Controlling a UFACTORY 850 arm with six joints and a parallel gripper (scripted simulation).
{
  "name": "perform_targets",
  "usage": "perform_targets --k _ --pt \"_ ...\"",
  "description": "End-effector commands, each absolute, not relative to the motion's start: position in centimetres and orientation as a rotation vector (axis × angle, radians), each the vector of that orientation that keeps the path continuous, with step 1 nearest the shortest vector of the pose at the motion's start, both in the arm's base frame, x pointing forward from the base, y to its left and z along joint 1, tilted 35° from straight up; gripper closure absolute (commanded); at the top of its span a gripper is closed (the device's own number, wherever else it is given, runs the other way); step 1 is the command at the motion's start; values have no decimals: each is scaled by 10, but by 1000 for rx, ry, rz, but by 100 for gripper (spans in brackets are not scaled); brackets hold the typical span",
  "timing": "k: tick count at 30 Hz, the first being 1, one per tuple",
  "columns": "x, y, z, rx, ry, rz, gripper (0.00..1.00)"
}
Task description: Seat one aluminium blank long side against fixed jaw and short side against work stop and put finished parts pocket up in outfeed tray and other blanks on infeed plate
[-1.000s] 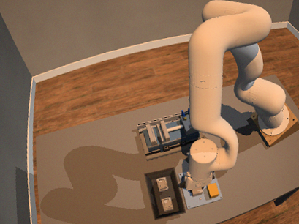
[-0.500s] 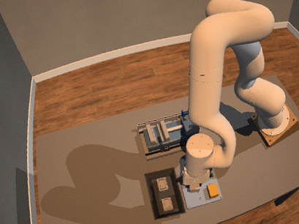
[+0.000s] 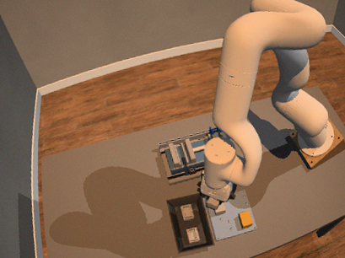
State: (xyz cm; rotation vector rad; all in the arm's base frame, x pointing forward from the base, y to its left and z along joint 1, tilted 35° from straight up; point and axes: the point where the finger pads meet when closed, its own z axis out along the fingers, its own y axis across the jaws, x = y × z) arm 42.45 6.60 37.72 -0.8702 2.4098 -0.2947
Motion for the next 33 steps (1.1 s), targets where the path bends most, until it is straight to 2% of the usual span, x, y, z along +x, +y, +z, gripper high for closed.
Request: perform_targets --k 1,33 --pt "426 47 379 -665 2463 -222 100" --pt "433 -82 386 728 2446 213 100"
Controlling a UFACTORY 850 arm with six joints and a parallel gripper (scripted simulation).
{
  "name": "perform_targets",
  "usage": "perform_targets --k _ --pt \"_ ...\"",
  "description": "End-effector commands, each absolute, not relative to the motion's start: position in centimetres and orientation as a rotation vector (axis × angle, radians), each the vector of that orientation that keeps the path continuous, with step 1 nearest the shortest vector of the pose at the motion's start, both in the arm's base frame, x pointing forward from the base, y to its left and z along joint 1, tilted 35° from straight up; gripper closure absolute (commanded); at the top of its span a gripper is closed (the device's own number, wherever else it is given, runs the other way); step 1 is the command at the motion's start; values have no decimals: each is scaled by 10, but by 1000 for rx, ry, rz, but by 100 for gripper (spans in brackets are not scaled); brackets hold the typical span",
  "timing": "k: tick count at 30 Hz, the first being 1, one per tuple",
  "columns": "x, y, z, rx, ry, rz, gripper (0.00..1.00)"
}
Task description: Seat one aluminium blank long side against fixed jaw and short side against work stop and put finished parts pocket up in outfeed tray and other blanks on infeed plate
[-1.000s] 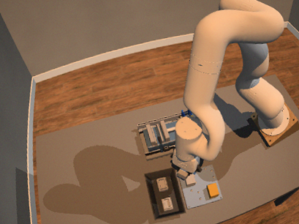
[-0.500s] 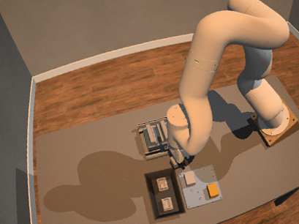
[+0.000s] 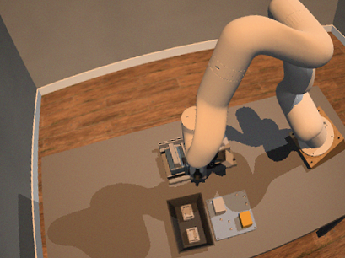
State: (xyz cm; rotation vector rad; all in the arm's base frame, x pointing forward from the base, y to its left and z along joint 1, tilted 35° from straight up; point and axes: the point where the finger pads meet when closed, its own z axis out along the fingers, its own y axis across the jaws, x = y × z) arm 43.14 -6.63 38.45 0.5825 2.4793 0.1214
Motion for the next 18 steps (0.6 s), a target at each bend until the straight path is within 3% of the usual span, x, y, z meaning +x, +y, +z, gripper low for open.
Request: perform_targets --k 1,18 --pt "433 -87 386 773 2434 228 100" --pt "436 -157 388 1478 2143 449 100"
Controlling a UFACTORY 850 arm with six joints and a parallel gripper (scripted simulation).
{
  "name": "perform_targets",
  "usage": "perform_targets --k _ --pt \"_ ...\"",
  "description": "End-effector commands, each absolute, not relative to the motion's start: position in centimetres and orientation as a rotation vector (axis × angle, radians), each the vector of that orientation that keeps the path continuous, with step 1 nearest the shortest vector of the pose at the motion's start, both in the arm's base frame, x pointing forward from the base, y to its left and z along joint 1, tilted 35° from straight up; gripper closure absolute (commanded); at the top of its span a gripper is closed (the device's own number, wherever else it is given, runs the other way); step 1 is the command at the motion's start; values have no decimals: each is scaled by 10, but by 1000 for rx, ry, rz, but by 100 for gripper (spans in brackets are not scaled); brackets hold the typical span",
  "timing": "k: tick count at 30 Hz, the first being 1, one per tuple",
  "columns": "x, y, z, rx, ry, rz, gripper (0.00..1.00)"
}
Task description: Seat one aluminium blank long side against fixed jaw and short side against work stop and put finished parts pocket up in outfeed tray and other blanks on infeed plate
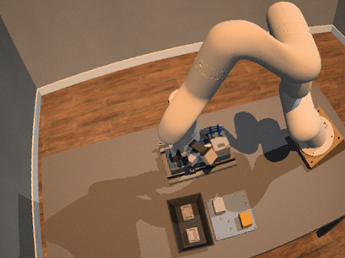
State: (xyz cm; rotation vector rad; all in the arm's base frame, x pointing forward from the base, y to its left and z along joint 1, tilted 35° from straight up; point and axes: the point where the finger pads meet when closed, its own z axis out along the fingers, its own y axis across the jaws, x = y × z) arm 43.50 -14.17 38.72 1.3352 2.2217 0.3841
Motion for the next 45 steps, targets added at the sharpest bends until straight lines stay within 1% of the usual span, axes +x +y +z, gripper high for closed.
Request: perform_targets --k 1,9,16,45 --pt "436 -162 388 1520 2118 463 100" --pt "438 -197 390 1845 1896 565 100" --pt "439 -215 390 2002 1765 614 100" --pt "440 -216 389 2014 1754 618 100"
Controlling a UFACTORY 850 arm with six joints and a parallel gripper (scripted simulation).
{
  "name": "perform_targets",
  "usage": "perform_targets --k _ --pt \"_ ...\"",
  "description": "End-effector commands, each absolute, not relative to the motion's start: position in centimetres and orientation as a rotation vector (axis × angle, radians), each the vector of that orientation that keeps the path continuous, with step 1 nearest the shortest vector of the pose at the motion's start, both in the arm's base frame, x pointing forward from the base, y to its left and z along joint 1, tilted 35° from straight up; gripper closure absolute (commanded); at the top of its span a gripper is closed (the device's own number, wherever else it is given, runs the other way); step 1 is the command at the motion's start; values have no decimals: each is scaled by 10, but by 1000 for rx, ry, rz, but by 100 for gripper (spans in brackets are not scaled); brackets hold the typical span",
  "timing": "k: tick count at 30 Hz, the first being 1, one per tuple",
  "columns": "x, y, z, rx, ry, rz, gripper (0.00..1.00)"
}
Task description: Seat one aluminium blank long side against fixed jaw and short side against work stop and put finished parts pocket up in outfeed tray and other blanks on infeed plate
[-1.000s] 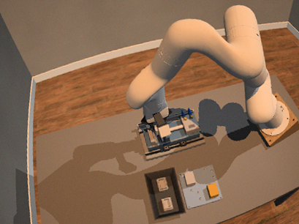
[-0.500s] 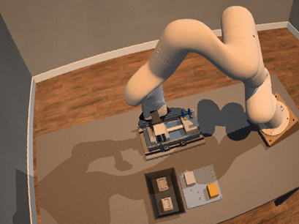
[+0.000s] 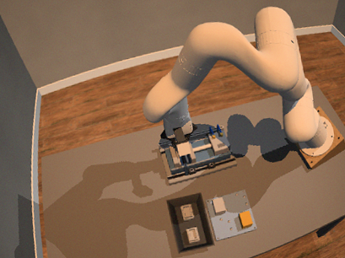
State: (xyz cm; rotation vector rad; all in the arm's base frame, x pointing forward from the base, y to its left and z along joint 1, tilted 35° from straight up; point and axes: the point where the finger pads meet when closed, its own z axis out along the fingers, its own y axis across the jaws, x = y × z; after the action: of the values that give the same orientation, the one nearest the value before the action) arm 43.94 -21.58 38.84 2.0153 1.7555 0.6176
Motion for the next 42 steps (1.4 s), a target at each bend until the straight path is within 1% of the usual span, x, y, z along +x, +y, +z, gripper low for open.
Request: perform_targets --k 1,42 --pt "440 -216 389 2014 1755 618 100" --pt "453 -216 372 2015 1755 617 100"
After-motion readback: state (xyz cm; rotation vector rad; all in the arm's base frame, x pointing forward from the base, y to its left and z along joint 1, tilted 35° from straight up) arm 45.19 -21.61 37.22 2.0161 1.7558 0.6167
